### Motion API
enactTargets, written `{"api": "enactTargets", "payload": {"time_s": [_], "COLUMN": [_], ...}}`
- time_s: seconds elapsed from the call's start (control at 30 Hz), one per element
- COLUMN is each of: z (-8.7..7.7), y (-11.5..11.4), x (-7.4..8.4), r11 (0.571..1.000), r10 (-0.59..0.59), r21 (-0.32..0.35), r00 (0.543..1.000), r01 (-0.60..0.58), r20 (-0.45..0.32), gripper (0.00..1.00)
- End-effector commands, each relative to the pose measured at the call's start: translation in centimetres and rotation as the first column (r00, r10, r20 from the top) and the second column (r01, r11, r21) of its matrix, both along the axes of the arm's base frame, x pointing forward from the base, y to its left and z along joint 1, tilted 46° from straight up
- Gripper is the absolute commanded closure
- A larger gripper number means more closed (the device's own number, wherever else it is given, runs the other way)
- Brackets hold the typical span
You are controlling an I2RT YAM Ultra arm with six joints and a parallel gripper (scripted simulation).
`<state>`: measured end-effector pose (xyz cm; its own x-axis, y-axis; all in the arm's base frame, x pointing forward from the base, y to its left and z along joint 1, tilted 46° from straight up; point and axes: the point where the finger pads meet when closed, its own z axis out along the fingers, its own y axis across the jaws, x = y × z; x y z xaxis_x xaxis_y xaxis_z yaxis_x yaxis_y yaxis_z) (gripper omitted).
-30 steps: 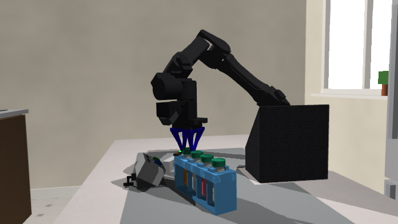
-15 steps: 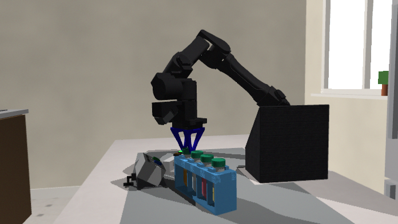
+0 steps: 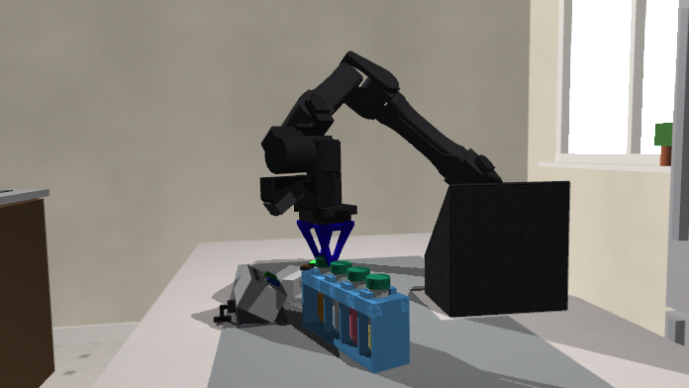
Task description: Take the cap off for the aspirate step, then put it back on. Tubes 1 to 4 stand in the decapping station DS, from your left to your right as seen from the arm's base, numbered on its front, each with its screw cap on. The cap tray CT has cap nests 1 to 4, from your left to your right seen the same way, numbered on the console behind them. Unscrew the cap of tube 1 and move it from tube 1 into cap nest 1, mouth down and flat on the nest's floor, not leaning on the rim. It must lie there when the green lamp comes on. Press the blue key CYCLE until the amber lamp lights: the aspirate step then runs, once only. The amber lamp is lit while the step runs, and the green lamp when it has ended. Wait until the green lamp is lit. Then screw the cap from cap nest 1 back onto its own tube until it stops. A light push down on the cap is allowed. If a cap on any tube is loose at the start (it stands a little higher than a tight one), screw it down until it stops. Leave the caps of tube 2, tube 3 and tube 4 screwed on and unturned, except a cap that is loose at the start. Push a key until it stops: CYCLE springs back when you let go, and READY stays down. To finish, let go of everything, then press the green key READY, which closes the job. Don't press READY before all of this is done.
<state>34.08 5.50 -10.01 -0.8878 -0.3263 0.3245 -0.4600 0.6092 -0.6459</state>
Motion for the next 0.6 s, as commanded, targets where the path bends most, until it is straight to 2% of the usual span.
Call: {"api": "enactTargets", "payload": {"time_s": [0.0, 0.07, 0.1, 0.57], "z": [0.11, 0.11, 0.11, 0.53], "y": [0.4, 0.4, 0.4, 0.83], "x": [0.31, 0.31, 0.31, 0.29], "r11": [0.999, 0.999, 0.999, 0.999], "r10": [-0.04, -0.04, -0.04, -0.04], "r21": [0.011, 0.011, 0.011, 0.011], "r00": [0.997, 0.997, 0.997, 0.997], "r01": [0.04, 0.04, 0.04, 0.04], "r20": [0.063, 0.063, 0.063, 0.063], "gripper": [1.0, 1.0, 0.51, 0.51]}}
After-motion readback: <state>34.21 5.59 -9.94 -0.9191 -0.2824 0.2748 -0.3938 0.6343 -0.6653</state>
